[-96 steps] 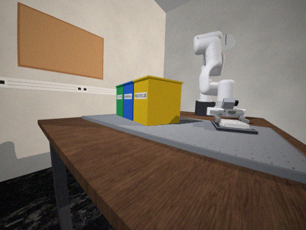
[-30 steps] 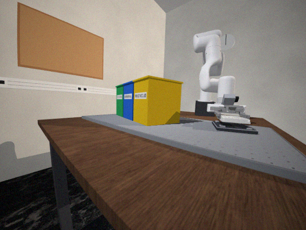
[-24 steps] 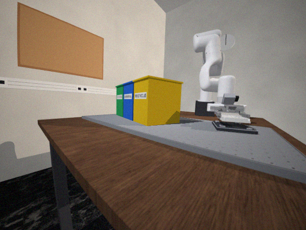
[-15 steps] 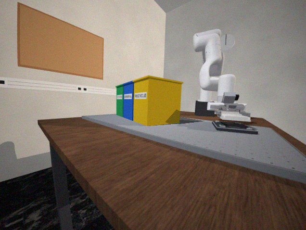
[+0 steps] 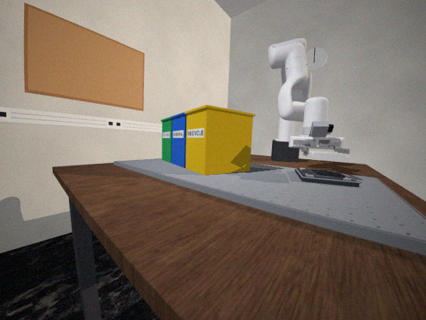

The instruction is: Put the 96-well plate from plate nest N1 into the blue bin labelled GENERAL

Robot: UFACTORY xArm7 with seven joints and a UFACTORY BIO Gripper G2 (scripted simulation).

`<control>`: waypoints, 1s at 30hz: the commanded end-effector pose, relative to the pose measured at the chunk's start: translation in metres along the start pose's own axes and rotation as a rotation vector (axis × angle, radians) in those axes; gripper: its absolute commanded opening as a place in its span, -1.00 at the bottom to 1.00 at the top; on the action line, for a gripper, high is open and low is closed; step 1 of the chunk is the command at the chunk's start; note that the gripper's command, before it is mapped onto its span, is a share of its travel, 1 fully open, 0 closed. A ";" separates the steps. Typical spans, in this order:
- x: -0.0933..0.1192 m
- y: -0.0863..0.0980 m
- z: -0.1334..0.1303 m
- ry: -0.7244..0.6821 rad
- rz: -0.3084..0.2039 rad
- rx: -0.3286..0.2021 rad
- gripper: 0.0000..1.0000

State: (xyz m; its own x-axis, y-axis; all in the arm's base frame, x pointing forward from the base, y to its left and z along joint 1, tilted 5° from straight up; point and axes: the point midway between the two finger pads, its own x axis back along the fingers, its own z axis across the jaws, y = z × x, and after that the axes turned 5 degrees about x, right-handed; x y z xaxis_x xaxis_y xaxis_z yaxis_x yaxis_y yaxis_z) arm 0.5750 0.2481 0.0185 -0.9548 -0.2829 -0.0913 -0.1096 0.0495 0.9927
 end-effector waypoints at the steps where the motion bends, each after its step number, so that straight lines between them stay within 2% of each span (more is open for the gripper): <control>1: -0.002 0.009 0.000 0.000 -0.004 -0.001 -1.00; 30: -0.001 0.050 -0.004 0.000 -0.004 -0.001 -1.00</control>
State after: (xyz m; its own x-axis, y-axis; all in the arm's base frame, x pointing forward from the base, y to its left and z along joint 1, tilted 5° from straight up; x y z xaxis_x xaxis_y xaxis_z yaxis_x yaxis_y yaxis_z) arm 0.5710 0.2465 0.0614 -0.9549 -0.2829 -0.0903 -0.1086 0.0499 0.9928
